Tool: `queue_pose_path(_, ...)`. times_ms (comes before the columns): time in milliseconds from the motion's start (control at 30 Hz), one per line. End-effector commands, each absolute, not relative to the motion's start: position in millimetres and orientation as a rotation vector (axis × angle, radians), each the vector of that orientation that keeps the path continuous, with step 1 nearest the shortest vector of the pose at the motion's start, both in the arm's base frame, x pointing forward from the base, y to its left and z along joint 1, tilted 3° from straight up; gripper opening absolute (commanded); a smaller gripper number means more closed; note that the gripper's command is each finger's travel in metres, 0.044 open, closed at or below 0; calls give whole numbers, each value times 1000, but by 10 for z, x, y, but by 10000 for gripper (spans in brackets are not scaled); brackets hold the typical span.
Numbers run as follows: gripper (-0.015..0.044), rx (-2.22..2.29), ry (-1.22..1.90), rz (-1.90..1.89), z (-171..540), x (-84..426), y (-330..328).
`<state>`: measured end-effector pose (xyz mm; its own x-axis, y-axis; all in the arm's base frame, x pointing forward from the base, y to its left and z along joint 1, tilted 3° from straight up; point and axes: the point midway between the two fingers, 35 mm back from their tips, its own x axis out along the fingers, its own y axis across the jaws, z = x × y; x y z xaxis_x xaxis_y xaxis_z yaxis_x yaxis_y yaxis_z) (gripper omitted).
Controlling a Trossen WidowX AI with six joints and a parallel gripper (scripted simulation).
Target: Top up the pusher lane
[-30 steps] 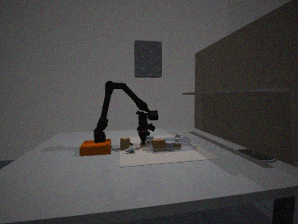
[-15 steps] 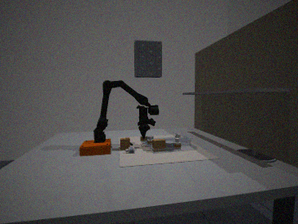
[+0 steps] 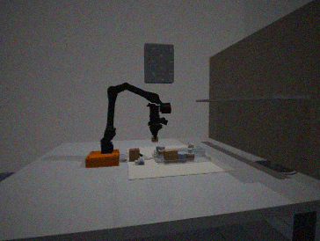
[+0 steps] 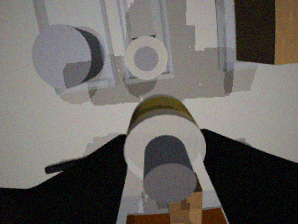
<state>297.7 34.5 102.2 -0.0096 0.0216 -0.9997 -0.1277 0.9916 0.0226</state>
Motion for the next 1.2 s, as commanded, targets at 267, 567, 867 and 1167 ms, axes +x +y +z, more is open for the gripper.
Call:
queue_pose_path(267,0,-128,1577,165,598,2948,388)
queue_pose_path(567,0,-134,1577,170,404,2937,397)
queue_pose_path(867,0,-134,1577,170,293,2937,400)
queue_pose_path(1167,0,-134,1577,170,294,2970,406)
